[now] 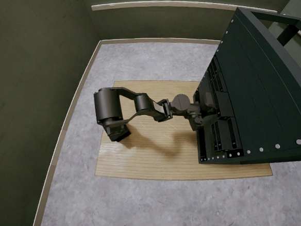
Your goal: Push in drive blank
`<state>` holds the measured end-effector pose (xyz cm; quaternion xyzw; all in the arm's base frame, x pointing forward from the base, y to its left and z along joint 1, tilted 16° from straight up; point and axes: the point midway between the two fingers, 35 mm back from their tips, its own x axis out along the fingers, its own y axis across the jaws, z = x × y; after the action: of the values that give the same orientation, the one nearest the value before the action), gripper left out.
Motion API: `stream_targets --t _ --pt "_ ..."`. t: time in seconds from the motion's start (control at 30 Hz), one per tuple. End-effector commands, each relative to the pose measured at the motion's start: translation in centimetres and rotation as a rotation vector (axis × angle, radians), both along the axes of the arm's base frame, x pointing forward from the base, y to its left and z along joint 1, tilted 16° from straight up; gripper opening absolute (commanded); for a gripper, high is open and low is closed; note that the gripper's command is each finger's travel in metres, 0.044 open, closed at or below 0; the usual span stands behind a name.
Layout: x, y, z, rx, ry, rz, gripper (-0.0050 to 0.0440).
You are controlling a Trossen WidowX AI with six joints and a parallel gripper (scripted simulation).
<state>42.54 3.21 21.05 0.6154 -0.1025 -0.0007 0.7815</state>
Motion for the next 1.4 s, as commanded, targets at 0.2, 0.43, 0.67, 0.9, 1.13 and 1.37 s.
stream_targets --t 0.2,0.43,0.67,0.9,1.13,1.37 --pt "0.8 0.0 0.8 0.008 -0.018 0.006 -0.005" --pt "0.8 0.0 0.8 0.008 -0.018 0.006 -0.005" --pt "0.6 0.1 0.8 0.008 -0.018 0.006 -0.005" --pt "-2.0 0.4 0.3 0.008 -0.018 0.006 -0.005" --pt "-5.2 0.8 -0.3 0.008 -0.018 0.006 -0.005" --pt "-7.0 1.0 -0.6 0.008 -0.018 0.006 -0.005"
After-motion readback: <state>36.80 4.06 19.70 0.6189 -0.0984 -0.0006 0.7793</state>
